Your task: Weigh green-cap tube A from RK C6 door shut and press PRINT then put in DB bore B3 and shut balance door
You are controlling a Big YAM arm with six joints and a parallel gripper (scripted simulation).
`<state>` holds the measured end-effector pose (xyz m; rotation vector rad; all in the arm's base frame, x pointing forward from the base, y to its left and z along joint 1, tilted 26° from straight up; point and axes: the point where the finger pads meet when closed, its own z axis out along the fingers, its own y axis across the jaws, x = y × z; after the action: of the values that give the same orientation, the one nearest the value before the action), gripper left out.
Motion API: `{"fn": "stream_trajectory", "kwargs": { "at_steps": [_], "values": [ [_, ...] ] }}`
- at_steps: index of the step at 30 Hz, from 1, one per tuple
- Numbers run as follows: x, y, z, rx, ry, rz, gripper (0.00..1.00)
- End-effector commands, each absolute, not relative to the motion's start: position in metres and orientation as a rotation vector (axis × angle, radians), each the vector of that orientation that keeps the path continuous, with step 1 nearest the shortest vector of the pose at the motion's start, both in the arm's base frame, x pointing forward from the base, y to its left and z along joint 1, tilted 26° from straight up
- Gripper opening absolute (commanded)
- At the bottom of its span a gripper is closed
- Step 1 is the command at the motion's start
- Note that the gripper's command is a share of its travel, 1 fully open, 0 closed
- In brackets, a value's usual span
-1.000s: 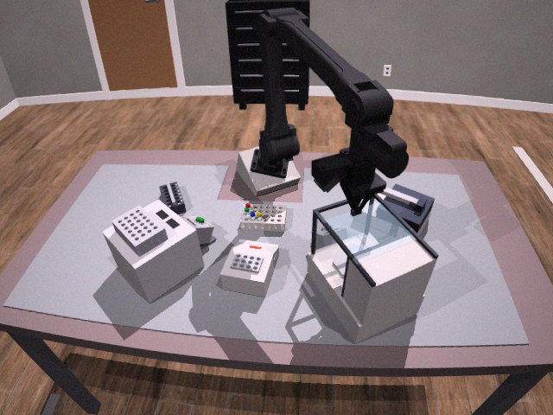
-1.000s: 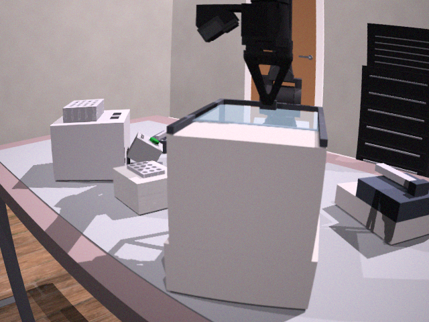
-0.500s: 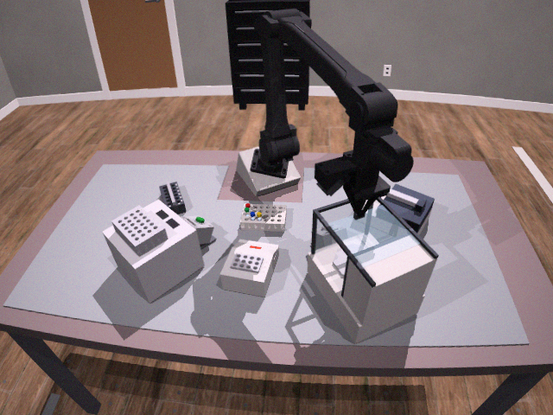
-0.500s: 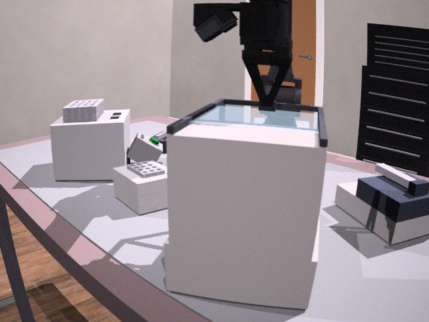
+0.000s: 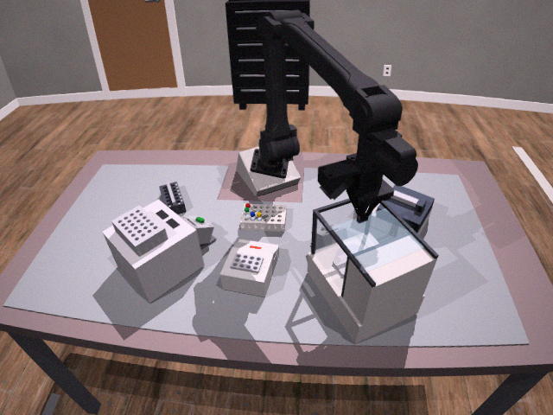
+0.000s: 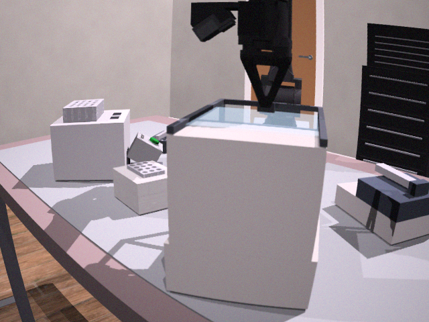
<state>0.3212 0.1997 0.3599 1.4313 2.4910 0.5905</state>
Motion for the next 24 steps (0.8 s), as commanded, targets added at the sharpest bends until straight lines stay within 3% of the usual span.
{"fn": "stream_trajectory", "kwargs": {
  "at_steps": [1, 24],
  "values": [
    [0.334, 0.206, 0.384, 1.413, 2.473, 0.637, 0.06],
    [0.35, 0.215, 0.393, 1.412, 2.474, 0.635, 0.06]
  ]
}}
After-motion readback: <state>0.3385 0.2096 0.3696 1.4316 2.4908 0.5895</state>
